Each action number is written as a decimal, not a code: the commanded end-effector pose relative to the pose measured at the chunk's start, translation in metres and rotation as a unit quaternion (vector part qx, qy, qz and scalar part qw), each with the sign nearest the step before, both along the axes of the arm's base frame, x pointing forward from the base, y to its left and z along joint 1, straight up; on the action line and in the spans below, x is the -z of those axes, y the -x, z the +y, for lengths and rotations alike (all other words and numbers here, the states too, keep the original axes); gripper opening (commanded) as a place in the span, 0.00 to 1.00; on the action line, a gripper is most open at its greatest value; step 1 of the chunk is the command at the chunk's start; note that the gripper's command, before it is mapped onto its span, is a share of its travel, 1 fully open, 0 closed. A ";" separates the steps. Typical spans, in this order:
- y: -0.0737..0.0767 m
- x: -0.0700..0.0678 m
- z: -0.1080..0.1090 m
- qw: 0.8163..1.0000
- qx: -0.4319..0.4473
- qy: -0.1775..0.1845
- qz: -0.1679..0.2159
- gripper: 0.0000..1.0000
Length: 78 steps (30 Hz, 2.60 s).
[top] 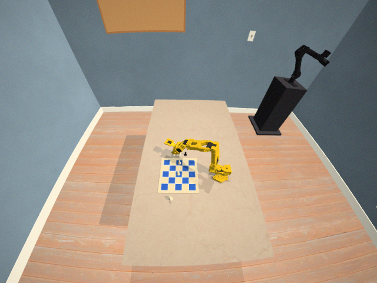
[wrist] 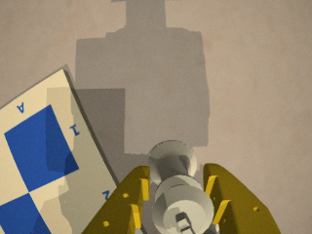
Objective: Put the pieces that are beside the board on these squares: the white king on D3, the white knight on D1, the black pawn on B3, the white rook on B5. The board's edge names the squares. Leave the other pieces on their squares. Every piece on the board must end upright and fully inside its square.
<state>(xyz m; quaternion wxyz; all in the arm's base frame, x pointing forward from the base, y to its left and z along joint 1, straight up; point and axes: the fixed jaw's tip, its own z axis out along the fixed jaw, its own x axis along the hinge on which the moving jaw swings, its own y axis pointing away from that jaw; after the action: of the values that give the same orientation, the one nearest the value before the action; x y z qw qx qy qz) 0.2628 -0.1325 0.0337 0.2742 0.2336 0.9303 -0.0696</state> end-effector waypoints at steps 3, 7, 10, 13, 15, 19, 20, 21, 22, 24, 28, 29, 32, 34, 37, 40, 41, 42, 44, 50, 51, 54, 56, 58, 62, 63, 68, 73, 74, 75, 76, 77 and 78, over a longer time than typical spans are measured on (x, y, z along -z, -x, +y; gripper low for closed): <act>0.006 0.006 0.001 1.000 0.006 -0.007 0.008 0.12; 0.006 0.006 0.001 1.000 0.006 -0.007 0.008 0.12; 0.006 0.006 0.001 1.000 0.006 -0.007 0.008 0.12; 0.006 0.005 0.001 1.000 0.006 -0.007 0.008 0.12; 0.005 0.004 0.001 1.000 0.006 -0.007 0.008 0.12; 0.005 0.000 0.000 1.000 0.006 -0.007 0.007 0.12; 0.004 -0.001 0.000 1.000 0.006 -0.007 0.007 0.12; 0.004 -0.001 0.000 1.000 0.006 -0.007 0.007 0.12; 0.004 -0.001 0.000 1.000 0.006 -0.007 0.007 0.12; 0.004 -0.001 0.000 1.000 0.006 -0.007 0.007 0.12; 0.004 -0.001 0.000 1.000 0.006 -0.007 0.007 0.12; 0.004 -0.002 0.000 1.000 0.006 -0.007 0.007 0.12; 0.002 -0.006 -0.001 1.000 0.006 -0.006 0.007 0.12; 0.001 -0.008 -0.001 1.000 0.006 -0.006 0.007 0.12; 0.001 -0.008 -0.001 1.000 0.006 -0.006 0.007 0.12; 0.001 -0.008 -0.001 1.000 0.006 -0.006 0.007 0.12; 0.001 -0.008 -0.001 1.000 0.006 -0.006 0.007 0.12; 0.001 -0.008 -0.001 1.000 0.006 -0.006 0.007 0.12; 0.001 -0.008 -0.001 1.000 0.006 -0.006 0.007 0.12; 0.002 -0.008 -0.003 1.000 0.007 -0.005 0.008 0.12; 0.002 -0.008 -0.003 1.000 0.007 -0.005 0.008 0.12; 0.002 -0.008 -0.004 1.000 0.007 -0.005 0.008 0.12; 0.003 -0.008 -0.004 1.000 0.007 -0.004 0.008 0.12; 0.003 -0.008 -0.004 1.000 0.007 -0.004 0.008 0.12; 0.003 -0.008 -0.004 1.000 0.007 -0.004 0.008 0.12; 0.003 -0.008 -0.004 1.000 0.007 -0.004 0.008 0.12; 0.003 -0.006 -0.004 1.000 0.008 -0.004 0.008 0.12; 0.003 -0.006 -0.004 1.000 0.008 -0.004 0.008 0.12; 0.003 -0.006 -0.004 1.000 0.008 -0.004 0.008 0.12; 0.003 -0.006 -0.004 1.000 0.008 -0.004 0.008 0.12; 0.003 -0.006 -0.004 1.000 0.008 -0.004 0.008 0.12; 0.003 -0.006 -0.004 1.000 0.008 -0.004 0.008 0.12; 0.003 -0.006 -0.004 1.000 0.008 -0.004 0.008 0.12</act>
<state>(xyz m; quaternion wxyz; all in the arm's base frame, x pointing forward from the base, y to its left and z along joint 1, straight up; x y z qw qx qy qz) 0.2598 -0.1343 0.0371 0.2590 0.2395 0.9333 -0.0671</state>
